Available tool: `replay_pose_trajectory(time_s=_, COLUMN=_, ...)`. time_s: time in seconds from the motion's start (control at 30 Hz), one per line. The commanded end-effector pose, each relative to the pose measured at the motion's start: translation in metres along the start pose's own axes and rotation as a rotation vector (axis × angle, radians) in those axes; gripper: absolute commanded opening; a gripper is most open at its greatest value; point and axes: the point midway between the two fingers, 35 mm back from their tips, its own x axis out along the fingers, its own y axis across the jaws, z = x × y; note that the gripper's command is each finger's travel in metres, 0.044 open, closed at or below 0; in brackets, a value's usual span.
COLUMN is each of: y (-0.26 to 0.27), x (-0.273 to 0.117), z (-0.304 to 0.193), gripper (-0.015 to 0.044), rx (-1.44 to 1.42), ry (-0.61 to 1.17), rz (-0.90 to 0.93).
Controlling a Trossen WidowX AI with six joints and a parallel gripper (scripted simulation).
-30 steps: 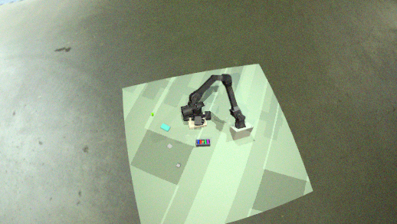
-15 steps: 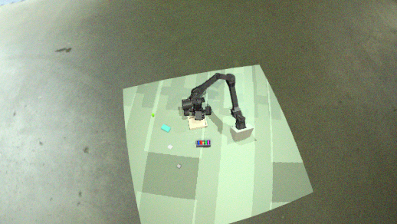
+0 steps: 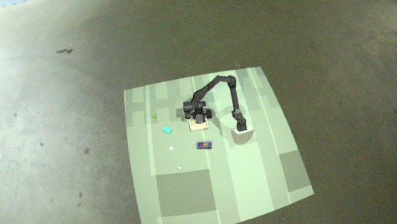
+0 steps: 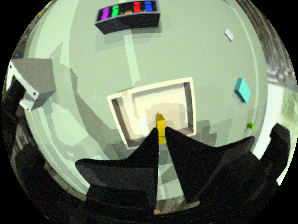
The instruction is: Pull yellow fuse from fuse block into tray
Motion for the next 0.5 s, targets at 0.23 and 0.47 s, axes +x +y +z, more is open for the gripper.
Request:
replay_pose_trajectory(time_s=0.23, y=0.0006, x=0.0104, z=-0.0009, gripper=0.0026, rx=0.0, ry=0.003, rz=0.0)
replay_pose_trajectory(time_s=0.47, y=0.0006, x=0.0104, z=-0.0009, gripper=0.021, rx=0.0, ry=0.003, rz=0.0)
